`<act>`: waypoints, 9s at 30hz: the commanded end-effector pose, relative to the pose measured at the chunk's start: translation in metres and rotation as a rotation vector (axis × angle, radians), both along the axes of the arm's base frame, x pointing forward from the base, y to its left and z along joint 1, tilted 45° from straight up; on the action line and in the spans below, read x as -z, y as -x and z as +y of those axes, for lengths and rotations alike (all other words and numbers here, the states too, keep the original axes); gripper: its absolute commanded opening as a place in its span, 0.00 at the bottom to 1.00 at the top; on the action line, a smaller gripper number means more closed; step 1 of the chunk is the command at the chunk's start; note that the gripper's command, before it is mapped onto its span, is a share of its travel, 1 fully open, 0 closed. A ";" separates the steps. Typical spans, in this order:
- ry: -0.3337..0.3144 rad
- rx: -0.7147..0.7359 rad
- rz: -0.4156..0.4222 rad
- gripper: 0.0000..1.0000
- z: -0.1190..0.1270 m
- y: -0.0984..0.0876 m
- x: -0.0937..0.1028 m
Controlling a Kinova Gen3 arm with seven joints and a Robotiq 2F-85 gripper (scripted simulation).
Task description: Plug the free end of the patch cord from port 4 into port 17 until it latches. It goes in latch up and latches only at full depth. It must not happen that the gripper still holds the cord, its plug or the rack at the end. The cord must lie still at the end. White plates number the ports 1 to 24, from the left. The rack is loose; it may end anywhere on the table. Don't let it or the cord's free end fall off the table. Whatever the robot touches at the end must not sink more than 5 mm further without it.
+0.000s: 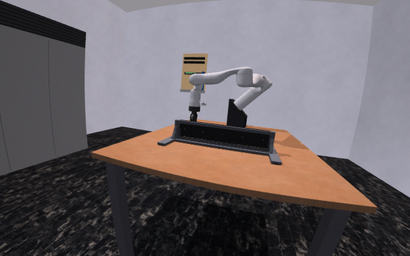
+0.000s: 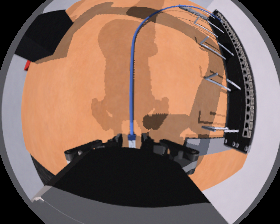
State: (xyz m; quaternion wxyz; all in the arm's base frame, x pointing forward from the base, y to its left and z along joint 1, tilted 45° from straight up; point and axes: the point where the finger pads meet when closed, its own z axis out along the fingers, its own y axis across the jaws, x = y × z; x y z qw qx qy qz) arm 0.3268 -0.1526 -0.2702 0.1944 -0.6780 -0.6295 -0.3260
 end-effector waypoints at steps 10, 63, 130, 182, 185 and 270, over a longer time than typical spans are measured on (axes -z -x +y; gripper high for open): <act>0.005 -0.005 -0.007 0.37 0.000 -0.003 0.002; 0.002 -0.004 -0.008 0.00 0.001 -0.003 0.001; 0.001 -0.005 -0.009 0.00 -0.016 0.004 -0.018; -0.003 0.004 0.000 0.00 -0.041 0.013 -0.045; -0.004 0.006 0.002 0.00 -0.041 0.013 -0.045; 0.009 -0.046 -0.047 0.00 -0.039 0.006 -0.053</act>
